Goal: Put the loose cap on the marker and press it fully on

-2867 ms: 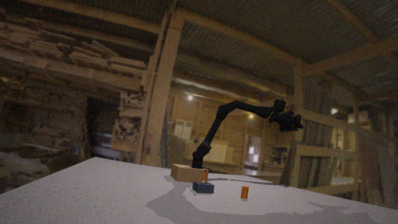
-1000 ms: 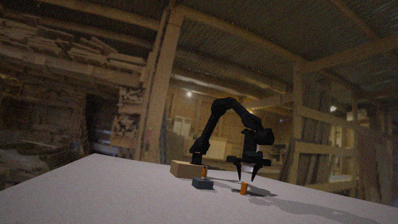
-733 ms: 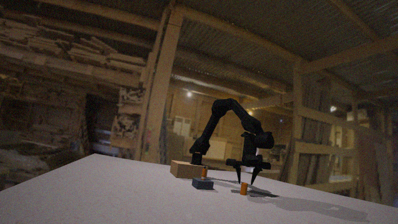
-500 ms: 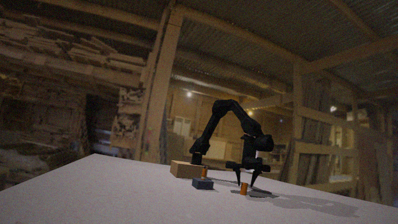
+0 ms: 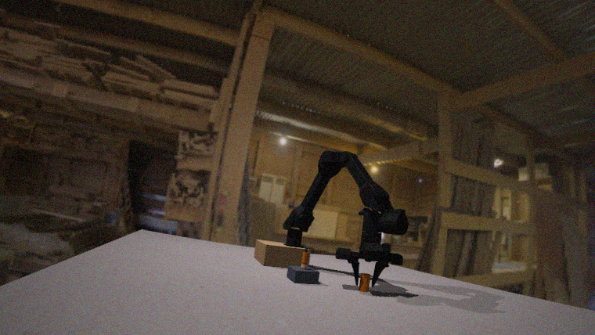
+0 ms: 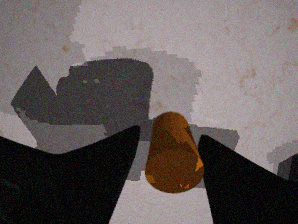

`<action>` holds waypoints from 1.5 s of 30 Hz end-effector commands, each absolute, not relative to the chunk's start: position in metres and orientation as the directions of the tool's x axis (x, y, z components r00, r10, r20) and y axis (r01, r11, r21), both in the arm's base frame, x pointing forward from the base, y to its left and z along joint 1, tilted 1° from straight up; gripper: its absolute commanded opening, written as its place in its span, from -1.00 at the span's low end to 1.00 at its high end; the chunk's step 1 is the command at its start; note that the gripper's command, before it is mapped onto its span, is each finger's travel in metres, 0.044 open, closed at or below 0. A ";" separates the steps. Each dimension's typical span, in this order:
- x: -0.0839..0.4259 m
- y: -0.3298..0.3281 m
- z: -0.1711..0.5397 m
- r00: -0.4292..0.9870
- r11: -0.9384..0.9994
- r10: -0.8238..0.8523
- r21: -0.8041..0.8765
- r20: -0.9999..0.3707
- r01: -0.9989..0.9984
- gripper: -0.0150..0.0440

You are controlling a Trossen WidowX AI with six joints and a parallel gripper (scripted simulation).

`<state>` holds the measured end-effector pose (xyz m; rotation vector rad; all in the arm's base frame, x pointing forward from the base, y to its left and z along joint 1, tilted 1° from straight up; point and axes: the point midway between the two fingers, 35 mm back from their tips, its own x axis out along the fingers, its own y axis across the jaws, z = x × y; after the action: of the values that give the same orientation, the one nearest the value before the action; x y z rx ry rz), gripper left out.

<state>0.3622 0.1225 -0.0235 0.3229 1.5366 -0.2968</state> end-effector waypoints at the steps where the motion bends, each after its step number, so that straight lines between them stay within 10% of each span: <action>1: 0.362 0.122 -0.025 0.015 0.923 0.010 0.015 -1.000 0.385 -0.03; 13: 0.362 0.122 -0.020 0.015 0.923 0.010 0.015 -1.000 0.385 -0.49; 45: 0.344 0.069 0.056 0.026 0.913 0.007 0.017 -1.000 0.407 -0.49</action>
<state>0.3502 0.0799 0.0516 0.3454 1.5197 -0.3163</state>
